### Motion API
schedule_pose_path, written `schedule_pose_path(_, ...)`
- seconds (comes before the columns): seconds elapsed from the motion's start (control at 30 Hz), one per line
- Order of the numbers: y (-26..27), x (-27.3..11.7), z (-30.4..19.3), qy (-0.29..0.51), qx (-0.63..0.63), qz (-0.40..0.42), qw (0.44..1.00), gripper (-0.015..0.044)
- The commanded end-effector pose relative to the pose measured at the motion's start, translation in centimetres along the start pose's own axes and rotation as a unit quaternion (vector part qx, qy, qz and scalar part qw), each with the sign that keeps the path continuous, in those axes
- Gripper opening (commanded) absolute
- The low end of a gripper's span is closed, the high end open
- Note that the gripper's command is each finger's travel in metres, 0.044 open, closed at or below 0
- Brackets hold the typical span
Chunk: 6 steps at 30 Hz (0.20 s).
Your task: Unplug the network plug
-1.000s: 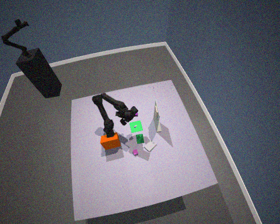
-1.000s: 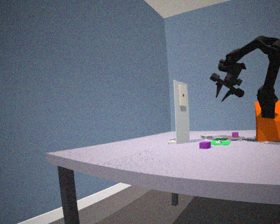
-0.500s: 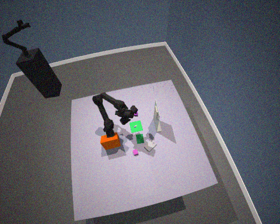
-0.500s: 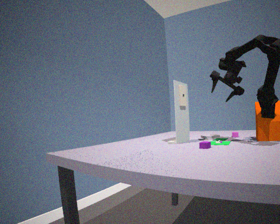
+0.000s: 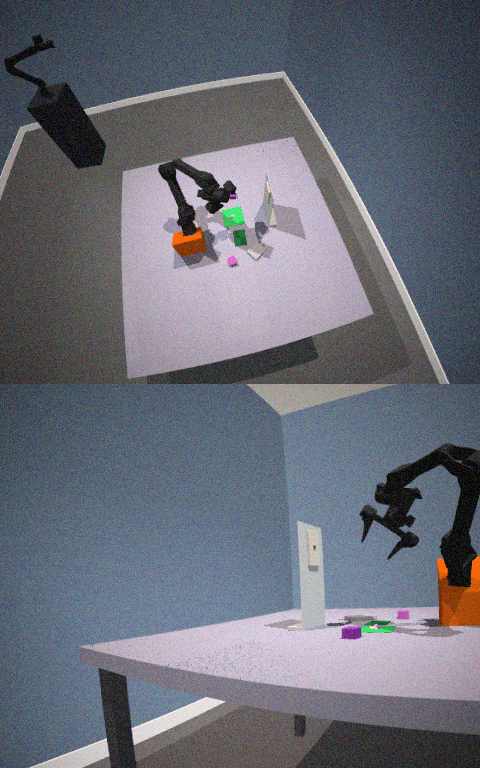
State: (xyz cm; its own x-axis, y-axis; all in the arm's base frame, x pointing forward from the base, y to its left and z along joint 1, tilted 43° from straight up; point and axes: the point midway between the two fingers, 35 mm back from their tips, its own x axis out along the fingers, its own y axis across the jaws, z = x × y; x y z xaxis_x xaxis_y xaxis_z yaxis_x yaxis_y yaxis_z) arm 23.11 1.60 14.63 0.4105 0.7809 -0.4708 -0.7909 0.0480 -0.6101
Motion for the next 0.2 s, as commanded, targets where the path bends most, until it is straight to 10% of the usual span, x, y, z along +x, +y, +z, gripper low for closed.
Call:
schedule_pose_path(0.0, -0.06, -0.02, 0.06, -0.002, -0.002, -0.002, 1.0, 0.044)
schedule_pose_path(0.17, -0.06, -0.02, 0.06, -0.002, -0.002, -0.002, 1.0, 0.044)
